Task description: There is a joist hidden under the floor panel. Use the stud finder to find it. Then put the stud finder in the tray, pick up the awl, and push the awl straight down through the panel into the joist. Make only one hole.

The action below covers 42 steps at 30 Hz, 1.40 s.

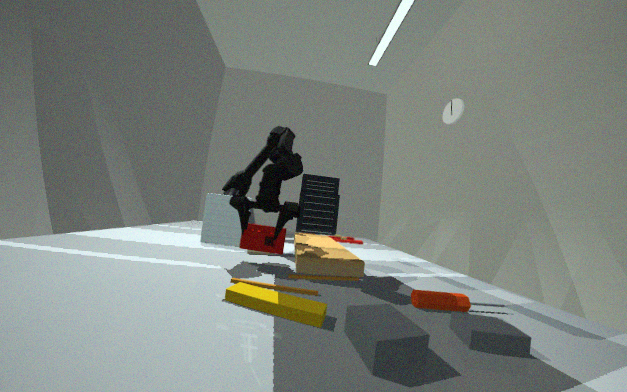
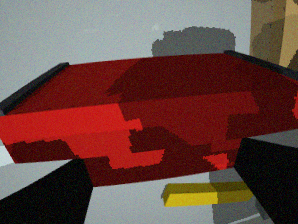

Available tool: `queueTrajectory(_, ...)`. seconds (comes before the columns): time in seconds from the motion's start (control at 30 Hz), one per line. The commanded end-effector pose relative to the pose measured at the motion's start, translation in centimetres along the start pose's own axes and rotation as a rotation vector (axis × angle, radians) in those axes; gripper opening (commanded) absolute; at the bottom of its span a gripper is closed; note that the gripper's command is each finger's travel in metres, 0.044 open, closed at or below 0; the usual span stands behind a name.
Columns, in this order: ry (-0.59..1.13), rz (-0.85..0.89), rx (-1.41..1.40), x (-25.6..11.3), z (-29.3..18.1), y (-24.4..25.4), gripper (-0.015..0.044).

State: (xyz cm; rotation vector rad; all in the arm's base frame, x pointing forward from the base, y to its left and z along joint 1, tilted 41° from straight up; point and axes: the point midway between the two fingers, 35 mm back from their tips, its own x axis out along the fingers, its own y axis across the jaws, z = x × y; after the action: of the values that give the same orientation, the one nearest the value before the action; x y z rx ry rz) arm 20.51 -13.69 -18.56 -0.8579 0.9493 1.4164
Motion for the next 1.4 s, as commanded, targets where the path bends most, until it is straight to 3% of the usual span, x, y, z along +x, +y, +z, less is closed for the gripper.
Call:
queueTrajectory(0.0, 0.026, 0.003, 0.005, -0.07, 0.04, 0.1, 0.0)
queueTrajectory(1.37, 0.277, 0.0, 0.008, 0.05, 0.83, 0.1, 0.0)
